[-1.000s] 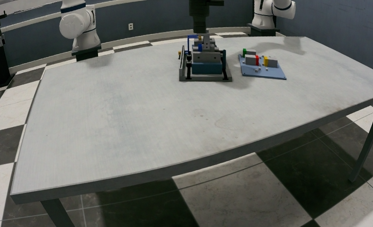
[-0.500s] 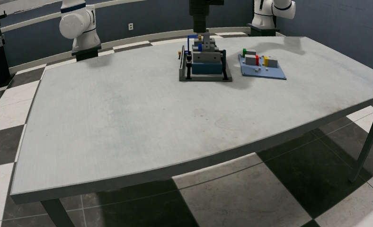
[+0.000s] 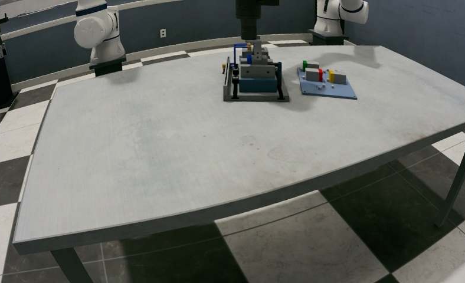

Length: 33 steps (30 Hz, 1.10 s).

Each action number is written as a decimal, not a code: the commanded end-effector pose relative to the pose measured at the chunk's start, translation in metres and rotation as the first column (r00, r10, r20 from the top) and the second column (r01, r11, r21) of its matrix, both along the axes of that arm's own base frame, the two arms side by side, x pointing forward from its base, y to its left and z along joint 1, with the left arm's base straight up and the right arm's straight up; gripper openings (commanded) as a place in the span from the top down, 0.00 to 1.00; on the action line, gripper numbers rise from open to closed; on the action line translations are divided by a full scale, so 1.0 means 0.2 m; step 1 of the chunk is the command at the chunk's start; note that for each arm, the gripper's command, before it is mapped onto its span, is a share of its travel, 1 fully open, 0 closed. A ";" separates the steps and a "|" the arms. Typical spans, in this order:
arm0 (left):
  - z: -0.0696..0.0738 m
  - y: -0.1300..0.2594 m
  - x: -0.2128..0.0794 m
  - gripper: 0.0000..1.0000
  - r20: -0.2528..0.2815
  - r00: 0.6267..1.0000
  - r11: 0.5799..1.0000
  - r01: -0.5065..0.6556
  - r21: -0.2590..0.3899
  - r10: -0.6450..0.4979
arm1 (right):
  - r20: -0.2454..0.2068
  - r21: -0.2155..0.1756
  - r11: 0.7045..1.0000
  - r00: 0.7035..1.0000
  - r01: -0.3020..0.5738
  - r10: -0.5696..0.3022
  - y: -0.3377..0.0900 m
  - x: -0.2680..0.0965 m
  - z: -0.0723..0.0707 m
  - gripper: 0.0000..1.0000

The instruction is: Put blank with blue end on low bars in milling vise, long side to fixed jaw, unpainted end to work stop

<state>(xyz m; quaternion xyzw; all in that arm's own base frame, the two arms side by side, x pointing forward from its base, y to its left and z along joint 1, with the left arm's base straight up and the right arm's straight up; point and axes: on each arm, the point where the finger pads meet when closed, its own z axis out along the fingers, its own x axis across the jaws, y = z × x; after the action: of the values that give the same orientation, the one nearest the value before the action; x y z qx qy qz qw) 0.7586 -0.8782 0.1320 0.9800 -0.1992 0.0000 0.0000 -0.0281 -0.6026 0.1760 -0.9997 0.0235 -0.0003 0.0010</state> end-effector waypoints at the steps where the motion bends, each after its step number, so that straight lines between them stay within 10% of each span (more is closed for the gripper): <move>1: 0.01 0.00 0.00 0.00 0.001 1.000 1.000 0.000 -0.002 0.000 | -0.001 -0.002 1.000 1.000 0.000 0.000 0.00 0.00 0.00 0.00; 33: 0.05 0.00 0.00 0.00 0.001 1.000 1.000 0.000 -0.002 0.000 | -0.001 -0.002 1.000 1.000 0.000 0.000 0.00 0.00 0.00 0.00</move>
<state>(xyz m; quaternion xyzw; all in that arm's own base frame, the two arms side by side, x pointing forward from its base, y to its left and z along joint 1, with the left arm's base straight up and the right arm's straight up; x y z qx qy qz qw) 0.7586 -0.8782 0.1385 0.9800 -0.1992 0.0000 0.0000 -0.0281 -0.6026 0.1760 -0.9997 0.0235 -0.0003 0.0010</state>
